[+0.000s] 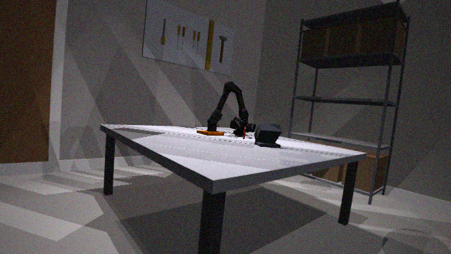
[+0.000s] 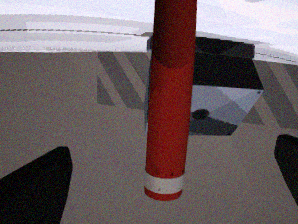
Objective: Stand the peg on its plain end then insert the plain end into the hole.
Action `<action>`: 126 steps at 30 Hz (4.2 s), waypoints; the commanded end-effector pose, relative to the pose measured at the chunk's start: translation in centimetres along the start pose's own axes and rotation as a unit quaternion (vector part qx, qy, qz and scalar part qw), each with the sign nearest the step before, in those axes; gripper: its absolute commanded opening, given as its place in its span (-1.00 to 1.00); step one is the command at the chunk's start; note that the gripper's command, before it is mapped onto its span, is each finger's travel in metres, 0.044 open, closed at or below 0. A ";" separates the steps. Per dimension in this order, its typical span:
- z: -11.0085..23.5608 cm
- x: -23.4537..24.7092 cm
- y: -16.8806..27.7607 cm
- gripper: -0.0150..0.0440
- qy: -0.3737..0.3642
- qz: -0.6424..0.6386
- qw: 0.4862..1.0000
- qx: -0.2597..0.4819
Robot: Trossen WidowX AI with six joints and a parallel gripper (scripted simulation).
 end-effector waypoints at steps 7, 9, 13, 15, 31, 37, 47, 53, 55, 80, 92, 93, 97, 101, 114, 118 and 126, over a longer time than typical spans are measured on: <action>2.1 0.6 11.3 1.00 0.000 -0.001 1.000 0.000; 2.6 1.9 14.5 1.00 0.000 -0.001 1.000 0.000; 2.8 2.5 15.6 1.00 0.000 -0.001 1.000 0.000; 2.8 2.5 15.6 1.00 0.000 -0.001 1.000 0.000; -0.6 3.3 14.0 1.00 -0.087 0.035 0.971 -0.219; -1.7 3.5 13.5 1.00 -0.097 0.037 0.944 -0.314; -3.3 3.4 13.1 1.00 -0.073 0.024 0.882 -0.466; -4.2 3.3 13.2 1.00 -0.032 0.003 0.838 -0.545; -4.6 3.2 13.3 1.00 -0.014 -0.006 0.823 -0.568; -6.2 2.6 12.4 1.00 0.085 -0.024 0.769 -0.633; -6.6 2.3 11.0 1.00 0.086 -0.024 0.769 -0.633; -6.6 2.3 10.8 1.00 0.086 -0.024 0.769 -0.633; -6.8 2.1 10.2 1.00 0.086 -0.024 0.769 -0.633; -6.9 2.0 9.6 1.00 0.086 -0.024 0.769 -0.633; -7.3 1.7 7.5 1.00 0.086 -0.024 0.769 -0.633; -7.3 1.7 6.9 1.00 0.086 -0.024 0.769 -0.633; -7.4 1.6 6.5 0.82 0.085 -0.022 0.771 -0.631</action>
Point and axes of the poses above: the point midway between the two fingers, 35 mm back from their tips, its own z axis back along the fingers, its own x axis across the jaws, y = z × x, the point moved 6 cm from there along z, back along the fingers, and after that the axes turned 4 degrees about z, right-handed, at the moved point
